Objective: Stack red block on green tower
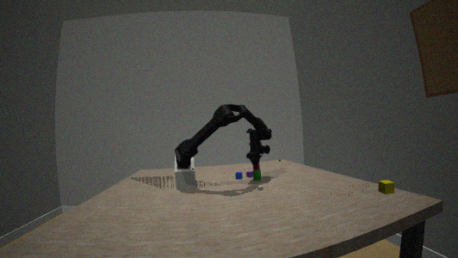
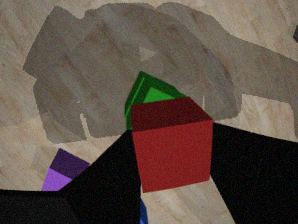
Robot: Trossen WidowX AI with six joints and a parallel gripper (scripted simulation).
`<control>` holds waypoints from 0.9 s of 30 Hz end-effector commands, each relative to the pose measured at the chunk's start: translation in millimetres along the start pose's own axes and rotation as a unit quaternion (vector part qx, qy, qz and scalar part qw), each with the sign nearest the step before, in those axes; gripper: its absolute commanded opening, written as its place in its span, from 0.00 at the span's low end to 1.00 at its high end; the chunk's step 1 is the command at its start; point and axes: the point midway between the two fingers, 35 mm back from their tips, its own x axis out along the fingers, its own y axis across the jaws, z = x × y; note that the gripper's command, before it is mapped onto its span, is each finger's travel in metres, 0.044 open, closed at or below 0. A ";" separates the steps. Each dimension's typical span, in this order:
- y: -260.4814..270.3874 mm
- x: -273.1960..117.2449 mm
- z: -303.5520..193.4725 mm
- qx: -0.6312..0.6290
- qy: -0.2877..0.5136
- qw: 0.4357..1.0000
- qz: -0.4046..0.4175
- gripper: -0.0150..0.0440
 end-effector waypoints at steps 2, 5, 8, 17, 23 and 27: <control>-0.3 1.0 0.5 -0.001 -0.002 1.000 -0.002 0.25; -0.3 1.2 0.5 -0.001 -0.002 1.000 -0.002 0.25; -0.3 1.2 0.5 -0.001 -0.002 1.000 -0.002 0.25; 0.0 0.7 0.0 0.000 0.000 1.000 0.000 0.43; 0.0 0.7 0.0 0.000 0.000 1.000 0.000 0.70; 0.0 0.7 0.0 0.000 0.000 1.000 0.000 0.88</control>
